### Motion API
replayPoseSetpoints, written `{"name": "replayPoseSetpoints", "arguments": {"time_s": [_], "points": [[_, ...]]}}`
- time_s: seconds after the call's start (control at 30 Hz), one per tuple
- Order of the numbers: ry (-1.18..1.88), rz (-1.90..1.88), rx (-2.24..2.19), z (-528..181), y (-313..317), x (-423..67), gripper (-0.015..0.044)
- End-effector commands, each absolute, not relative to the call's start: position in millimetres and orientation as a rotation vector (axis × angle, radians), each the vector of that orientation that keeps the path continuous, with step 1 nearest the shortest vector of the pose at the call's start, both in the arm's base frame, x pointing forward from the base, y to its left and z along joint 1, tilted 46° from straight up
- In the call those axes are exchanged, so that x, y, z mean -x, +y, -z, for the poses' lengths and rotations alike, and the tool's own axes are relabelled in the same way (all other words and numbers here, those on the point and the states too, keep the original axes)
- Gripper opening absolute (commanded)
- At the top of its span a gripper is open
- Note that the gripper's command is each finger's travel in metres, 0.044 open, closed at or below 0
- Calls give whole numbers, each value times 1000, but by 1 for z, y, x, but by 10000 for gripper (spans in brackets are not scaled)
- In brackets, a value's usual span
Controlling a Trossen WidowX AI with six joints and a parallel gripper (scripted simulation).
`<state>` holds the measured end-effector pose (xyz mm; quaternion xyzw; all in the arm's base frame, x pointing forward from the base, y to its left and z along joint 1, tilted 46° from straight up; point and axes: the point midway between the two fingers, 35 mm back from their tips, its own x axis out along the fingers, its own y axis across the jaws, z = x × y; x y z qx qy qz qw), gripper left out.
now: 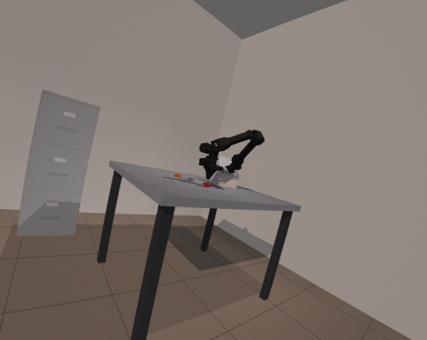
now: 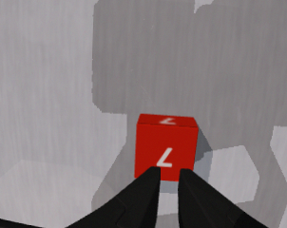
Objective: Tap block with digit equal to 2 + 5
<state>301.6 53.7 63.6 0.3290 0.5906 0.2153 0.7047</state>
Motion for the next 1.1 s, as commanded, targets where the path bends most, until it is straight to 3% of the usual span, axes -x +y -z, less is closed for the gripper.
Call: {"name": "replayPoseSetpoints", "arguments": {"time_s": [0.0, 1.07], "points": [[1314, -480, -737, -63, 55, -301, 20], [1313, -481, -737, -57, 61, -304, 20]]}}
